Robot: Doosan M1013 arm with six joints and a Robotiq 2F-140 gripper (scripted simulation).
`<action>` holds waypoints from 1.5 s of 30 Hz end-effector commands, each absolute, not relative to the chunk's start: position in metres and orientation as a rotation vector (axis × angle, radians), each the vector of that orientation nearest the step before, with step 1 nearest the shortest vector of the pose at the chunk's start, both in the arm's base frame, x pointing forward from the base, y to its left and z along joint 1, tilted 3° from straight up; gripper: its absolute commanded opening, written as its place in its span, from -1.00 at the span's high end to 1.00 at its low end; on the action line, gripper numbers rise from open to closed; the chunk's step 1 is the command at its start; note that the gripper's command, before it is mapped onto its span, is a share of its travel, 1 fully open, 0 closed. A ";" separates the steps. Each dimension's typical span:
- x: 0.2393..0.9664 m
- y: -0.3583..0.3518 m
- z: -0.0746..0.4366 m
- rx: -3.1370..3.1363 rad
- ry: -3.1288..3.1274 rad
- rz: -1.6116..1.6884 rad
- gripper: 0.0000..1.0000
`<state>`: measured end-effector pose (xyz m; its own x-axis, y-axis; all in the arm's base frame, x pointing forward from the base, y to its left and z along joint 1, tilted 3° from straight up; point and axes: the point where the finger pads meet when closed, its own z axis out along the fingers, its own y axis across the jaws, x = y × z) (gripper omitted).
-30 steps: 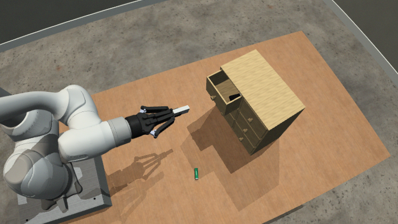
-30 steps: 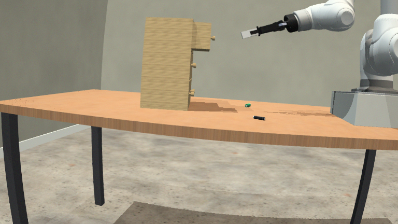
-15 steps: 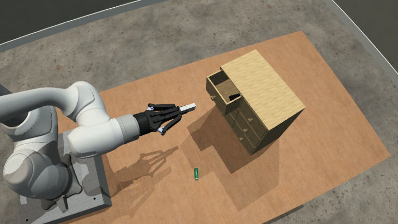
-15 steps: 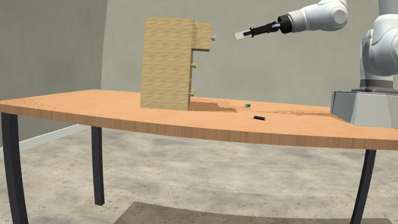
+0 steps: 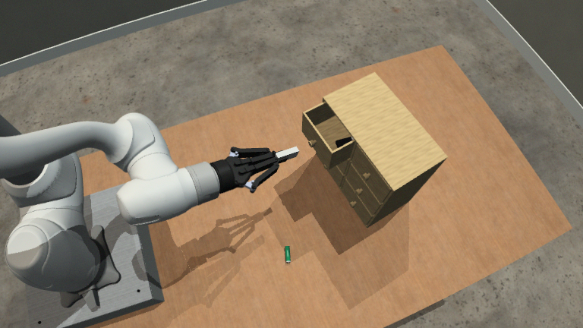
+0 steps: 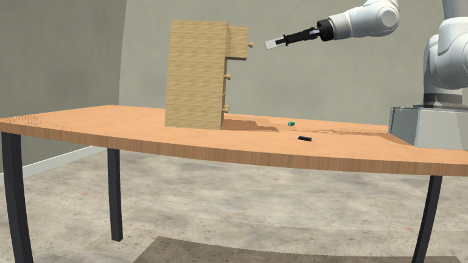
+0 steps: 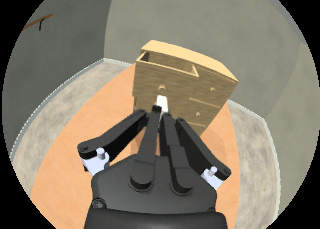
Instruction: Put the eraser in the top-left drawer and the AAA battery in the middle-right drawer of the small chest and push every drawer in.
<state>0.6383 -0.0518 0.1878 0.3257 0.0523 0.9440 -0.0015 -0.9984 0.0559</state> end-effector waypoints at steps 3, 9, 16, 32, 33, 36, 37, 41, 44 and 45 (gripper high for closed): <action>0.640 -0.052 0.187 2.520 0.048 1.797 1.00; 0.640 -0.052 0.187 2.520 0.048 1.797 1.00; 0.640 -0.052 0.187 2.520 0.048 1.797 1.00; 0.641 -0.052 0.187 2.520 0.048 1.797 1.00; 0.641 -0.052 0.187 2.520 0.048 1.797 1.00; 0.641 -0.052 0.187 2.520 0.048 1.797 1.00; 0.641 -0.052 0.187 2.520 0.048 1.797 1.00; 0.643 -0.052 0.187 2.520 0.048 1.797 1.00; 0.644 -0.052 0.187 2.520 0.048 1.797 1.00; 0.644 -0.052 0.187 2.520 0.048 1.797 1.00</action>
